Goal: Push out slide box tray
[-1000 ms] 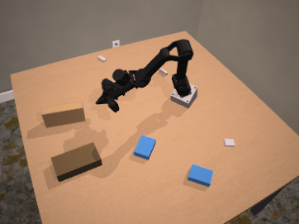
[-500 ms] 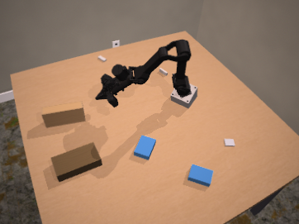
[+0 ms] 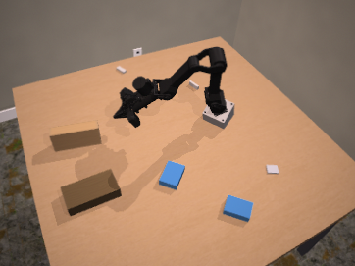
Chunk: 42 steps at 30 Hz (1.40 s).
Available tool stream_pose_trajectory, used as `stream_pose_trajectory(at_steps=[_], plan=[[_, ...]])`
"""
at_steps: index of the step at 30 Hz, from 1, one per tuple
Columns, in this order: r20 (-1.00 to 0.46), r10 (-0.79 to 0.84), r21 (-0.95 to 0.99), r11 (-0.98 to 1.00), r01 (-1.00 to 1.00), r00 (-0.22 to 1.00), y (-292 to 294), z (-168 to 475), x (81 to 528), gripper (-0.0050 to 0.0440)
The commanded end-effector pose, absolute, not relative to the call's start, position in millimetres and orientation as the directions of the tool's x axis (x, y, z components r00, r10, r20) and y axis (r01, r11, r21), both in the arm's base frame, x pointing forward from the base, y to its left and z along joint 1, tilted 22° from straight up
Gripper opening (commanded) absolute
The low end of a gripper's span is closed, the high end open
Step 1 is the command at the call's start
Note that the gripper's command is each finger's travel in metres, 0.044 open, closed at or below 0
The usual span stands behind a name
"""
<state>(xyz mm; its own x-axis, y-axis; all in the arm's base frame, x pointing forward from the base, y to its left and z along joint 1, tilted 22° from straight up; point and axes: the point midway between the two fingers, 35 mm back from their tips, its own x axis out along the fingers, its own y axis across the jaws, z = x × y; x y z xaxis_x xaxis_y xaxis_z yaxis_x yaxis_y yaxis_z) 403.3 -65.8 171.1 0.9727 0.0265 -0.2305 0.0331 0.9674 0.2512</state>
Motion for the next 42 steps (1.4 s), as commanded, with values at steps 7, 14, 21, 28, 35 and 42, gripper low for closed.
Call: stream_pose_trajectory(at_steps=[7,14,21,28,35,42], plan=[[-0.210,0.024,0.247,0.969,0.029,0.977,-67,179,404,-0.0050],[-0.133,0.001,0.247,0.969,0.032,0.991,-70,186,423,-0.0050],[0.036,-0.040,0.252,0.967,0.030,0.999,-73,199,450,-0.0050],[0.042,-0.043,0.250,0.968,0.031,0.998,-74,199,450,-0.0050],[0.013,-0.032,0.245,0.969,0.028,0.999,-61,146,467,-0.0050],[0.038,-0.042,0.252,0.967,0.031,0.998,-54,119,475,-0.0050]])
